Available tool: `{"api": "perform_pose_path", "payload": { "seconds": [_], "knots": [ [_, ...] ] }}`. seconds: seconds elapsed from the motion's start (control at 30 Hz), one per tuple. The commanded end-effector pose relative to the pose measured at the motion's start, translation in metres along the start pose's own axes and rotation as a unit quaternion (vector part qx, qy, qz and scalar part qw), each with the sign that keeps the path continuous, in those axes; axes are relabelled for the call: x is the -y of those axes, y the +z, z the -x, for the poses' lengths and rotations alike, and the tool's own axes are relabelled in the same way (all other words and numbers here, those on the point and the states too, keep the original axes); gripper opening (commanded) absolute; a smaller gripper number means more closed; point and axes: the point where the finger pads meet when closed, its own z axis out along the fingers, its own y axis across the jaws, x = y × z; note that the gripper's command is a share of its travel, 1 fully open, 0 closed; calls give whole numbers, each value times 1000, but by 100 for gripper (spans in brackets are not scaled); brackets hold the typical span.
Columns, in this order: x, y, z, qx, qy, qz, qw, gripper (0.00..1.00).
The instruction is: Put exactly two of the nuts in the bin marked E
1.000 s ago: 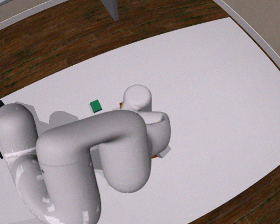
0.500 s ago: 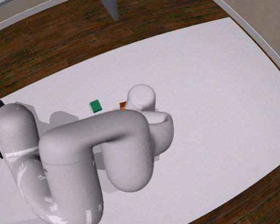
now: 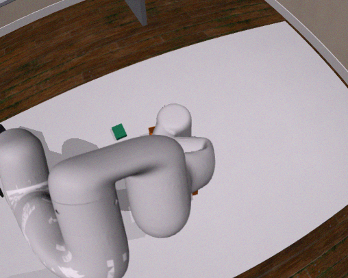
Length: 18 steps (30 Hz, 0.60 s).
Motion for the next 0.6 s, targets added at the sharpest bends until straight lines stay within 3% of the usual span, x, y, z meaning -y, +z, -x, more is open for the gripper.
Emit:
{"api": "perform_pose_path", "payload": {
  "seconds": [0.0, 0.57],
  "knots": [
    [1, -1, 0, 0, 0, -1, 1000, 0],
    [1, 29, 0, 0, 0, -1, 1000, 0]
  ]
}}
